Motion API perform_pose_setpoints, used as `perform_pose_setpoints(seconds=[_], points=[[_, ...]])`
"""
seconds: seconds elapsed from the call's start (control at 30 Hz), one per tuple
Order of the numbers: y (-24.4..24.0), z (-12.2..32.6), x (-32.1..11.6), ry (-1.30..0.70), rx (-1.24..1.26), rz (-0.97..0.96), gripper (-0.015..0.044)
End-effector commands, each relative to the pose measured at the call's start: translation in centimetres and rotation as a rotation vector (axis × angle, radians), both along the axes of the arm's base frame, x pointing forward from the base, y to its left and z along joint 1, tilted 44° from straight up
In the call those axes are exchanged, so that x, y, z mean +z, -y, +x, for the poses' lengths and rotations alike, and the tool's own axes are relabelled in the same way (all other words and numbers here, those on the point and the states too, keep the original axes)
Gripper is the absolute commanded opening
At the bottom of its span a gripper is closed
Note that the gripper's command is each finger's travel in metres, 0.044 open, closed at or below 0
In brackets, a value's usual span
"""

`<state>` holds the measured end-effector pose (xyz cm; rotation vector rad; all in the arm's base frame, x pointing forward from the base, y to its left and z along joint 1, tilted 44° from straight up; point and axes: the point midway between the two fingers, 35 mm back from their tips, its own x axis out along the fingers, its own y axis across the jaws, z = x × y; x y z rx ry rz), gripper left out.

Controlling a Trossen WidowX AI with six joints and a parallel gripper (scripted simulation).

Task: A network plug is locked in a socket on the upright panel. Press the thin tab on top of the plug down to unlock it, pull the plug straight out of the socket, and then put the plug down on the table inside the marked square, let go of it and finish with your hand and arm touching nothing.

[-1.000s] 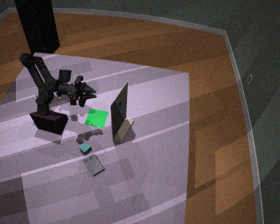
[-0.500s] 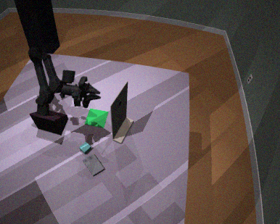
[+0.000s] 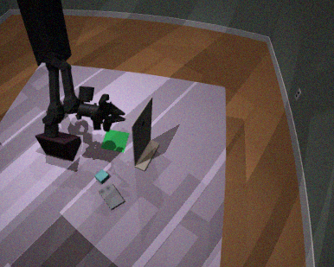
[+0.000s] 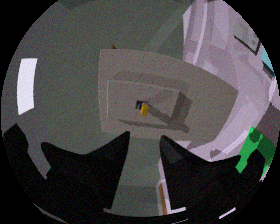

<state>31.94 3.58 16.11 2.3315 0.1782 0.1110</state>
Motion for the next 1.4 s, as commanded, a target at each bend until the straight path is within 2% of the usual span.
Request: perform_pose_setpoints(seconds=[0.0,1.37], points=[[0.0,0.5,0.1,0.009,0.002,0.006,0.0156],[0.1,5.0,-0.3,0.011,0.002,0.005,0.0156]])
